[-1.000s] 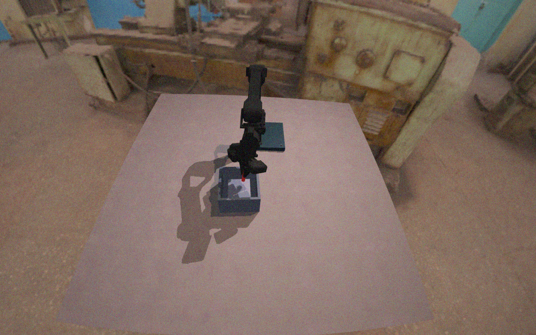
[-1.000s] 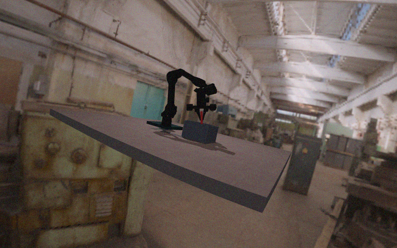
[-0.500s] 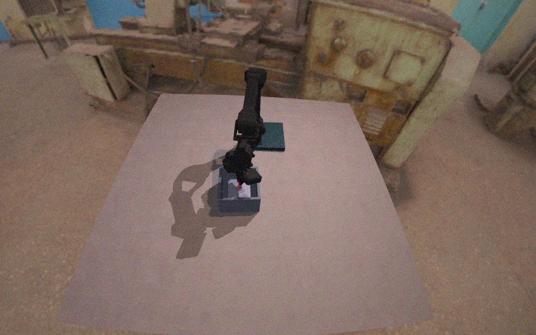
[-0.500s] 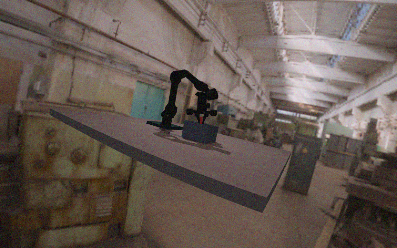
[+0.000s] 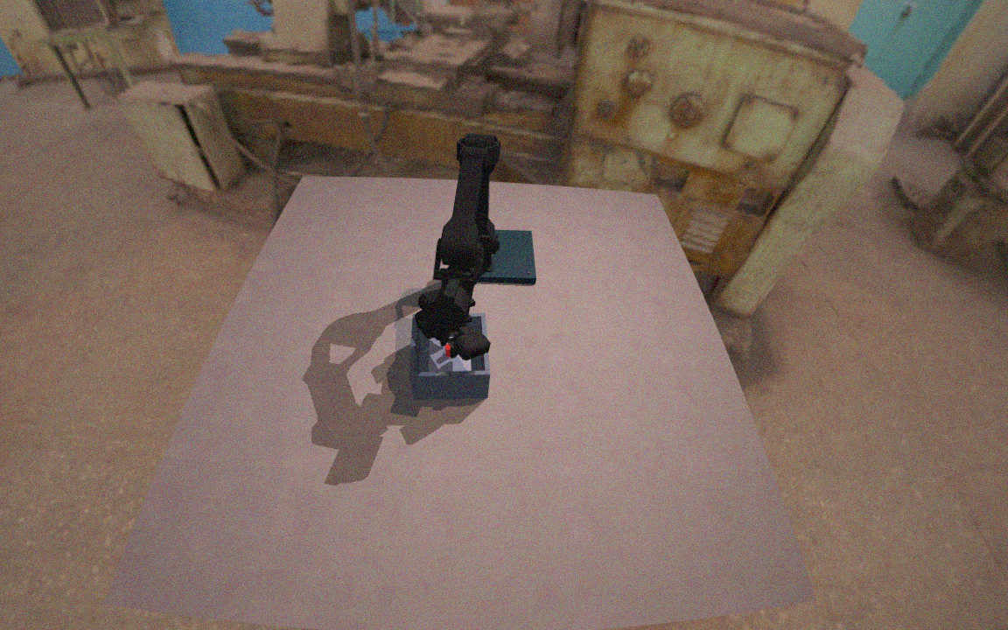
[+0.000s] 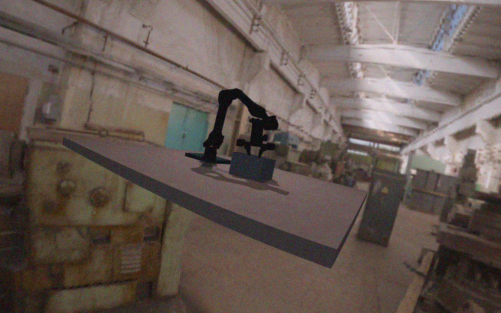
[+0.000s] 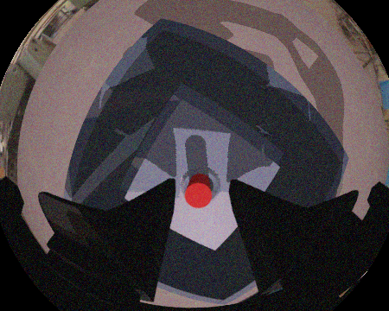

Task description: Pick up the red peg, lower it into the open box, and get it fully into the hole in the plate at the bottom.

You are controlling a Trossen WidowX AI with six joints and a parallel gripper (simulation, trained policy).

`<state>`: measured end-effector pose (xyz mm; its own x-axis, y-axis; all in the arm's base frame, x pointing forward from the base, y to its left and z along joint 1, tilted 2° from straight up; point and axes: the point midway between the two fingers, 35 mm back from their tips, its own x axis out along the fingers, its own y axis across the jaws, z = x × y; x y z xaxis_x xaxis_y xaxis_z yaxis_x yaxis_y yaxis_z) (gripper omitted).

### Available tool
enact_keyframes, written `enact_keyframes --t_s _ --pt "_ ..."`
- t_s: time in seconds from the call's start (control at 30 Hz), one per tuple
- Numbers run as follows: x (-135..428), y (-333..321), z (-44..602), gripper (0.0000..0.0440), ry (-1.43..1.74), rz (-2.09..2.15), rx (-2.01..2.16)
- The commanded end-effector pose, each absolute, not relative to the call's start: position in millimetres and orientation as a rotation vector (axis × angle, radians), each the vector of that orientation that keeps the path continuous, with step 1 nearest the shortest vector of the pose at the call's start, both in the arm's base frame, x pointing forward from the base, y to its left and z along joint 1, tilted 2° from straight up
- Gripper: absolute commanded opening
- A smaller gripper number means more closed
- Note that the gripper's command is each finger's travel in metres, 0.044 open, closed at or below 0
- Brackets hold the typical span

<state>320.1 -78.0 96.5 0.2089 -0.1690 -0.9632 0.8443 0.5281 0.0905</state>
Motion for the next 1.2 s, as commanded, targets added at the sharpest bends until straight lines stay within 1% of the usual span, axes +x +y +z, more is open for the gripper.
enact_keyframes --t_s 0.0,0.1,0.43,1.17 --pt "326 -81 100 0.0152 1.158 -0.795 0.704" --pt "332 -83 103 0.0143 1.170 -0.780 0.695" --pt "347 -92 108 0.0133 1.206 -0.754 0.662" --pt "358 -123 102 0.0129 1.293 -0.759 0.633"
